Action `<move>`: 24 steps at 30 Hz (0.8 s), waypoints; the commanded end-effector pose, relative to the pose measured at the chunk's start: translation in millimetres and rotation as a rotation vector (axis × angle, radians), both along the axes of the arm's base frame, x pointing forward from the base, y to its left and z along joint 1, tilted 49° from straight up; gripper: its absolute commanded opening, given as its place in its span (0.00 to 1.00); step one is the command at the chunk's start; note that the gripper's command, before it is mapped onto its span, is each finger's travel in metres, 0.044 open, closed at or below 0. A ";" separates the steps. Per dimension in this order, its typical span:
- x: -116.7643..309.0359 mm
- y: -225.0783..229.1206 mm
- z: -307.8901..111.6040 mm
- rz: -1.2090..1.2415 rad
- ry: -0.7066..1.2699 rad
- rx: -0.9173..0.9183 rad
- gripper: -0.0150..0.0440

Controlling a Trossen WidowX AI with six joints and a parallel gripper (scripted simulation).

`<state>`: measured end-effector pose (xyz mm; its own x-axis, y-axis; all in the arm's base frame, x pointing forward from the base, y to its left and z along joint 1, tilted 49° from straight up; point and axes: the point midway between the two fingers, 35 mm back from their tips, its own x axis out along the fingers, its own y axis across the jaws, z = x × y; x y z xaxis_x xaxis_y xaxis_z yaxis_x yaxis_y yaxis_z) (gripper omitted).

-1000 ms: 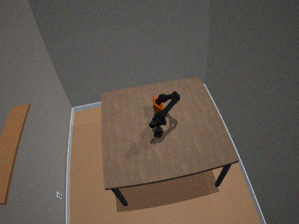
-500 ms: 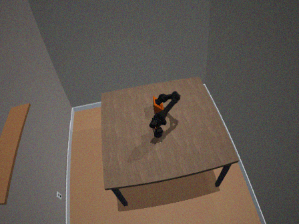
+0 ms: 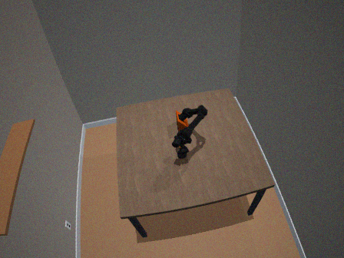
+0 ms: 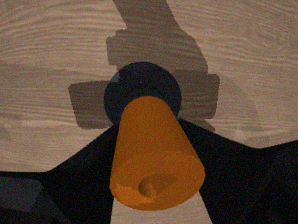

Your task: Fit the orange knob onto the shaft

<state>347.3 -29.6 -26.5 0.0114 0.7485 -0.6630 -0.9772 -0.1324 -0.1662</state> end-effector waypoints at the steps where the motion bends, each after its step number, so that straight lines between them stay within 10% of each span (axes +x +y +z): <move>1: 1.0 -2.4 0.1 0.073 -0.091 0.000 0.25; 24: -0.3 1.7 -2.6 0.080 -0.099 0.000 0.25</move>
